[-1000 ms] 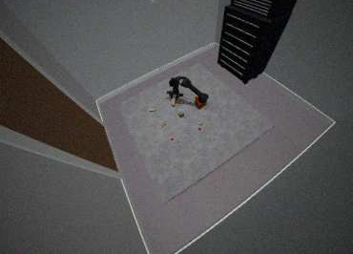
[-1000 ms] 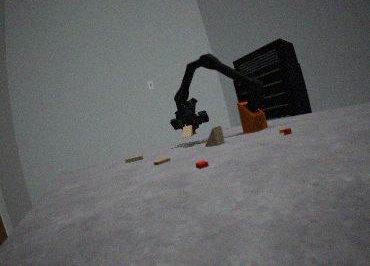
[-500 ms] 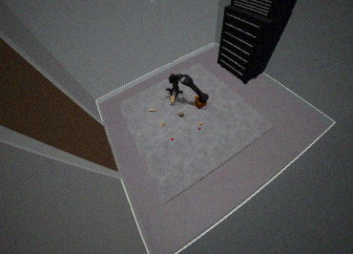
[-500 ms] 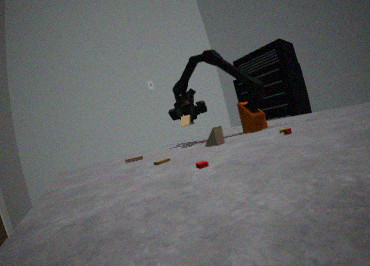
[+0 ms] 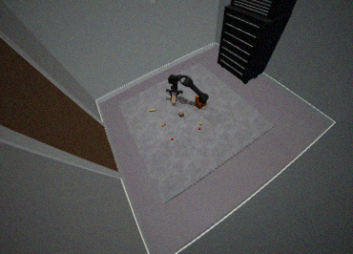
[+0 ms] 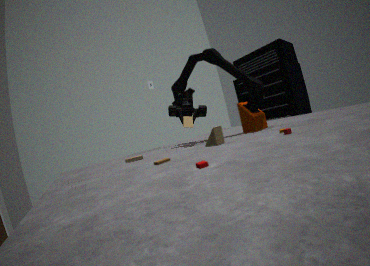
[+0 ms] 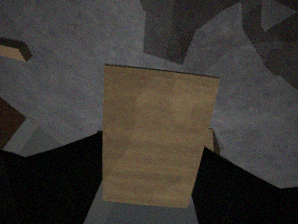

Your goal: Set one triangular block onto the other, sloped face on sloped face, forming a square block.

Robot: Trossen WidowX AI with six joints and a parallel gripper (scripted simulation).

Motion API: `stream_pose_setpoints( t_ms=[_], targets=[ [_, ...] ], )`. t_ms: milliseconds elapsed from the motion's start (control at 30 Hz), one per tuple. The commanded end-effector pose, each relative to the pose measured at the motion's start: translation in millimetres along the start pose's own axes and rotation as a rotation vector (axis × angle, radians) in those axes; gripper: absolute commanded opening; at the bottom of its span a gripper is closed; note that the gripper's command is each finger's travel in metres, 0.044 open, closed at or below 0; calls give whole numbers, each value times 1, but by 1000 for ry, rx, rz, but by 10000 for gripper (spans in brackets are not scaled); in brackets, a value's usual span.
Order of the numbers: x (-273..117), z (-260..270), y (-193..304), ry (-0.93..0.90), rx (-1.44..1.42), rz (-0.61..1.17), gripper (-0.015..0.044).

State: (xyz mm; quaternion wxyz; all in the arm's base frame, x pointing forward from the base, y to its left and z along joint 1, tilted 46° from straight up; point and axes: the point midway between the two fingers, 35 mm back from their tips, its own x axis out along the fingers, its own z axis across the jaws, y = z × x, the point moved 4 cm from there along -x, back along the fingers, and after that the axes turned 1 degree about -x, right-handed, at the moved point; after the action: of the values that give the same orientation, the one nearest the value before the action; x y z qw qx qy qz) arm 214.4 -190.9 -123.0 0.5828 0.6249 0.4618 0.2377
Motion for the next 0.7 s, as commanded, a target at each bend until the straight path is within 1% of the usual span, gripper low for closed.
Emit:
stream_pose_setpoints(
  t_ms=[0,667],
  targets=[
    [0,1,3,19,-150,-24,0],
    [4,3,11,150,-829,-85,0]
  ],
)
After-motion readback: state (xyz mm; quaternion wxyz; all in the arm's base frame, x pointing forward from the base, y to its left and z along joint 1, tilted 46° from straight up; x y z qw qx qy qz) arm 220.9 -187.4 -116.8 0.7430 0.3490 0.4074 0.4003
